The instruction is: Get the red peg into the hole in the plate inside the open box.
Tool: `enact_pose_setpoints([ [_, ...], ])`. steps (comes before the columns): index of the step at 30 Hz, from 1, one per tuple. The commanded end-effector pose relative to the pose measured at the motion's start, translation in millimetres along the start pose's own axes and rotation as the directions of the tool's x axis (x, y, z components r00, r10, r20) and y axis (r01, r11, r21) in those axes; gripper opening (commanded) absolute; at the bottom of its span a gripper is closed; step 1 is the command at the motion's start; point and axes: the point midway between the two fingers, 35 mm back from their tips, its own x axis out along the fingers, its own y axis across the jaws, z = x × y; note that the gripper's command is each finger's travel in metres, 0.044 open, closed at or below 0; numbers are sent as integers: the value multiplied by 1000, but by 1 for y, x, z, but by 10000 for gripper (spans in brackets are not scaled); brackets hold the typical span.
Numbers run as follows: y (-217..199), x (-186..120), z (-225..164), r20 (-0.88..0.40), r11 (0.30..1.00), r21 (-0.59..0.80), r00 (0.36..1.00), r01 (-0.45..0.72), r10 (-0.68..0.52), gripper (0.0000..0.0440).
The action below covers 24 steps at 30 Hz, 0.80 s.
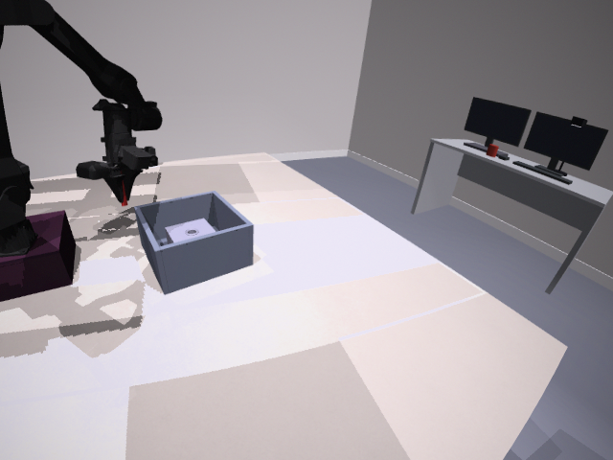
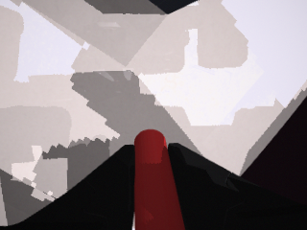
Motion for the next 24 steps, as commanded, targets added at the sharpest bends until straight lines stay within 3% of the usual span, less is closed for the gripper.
enact_pose_setpoints([
  [1,2,-13,10,19,1000,16,1000,-12,11,0],
  [11,6,-42,45,63,992,118,998,-37,29,0],
  [24,4,-49,109,111,968,243,993,-63,37,0],
])
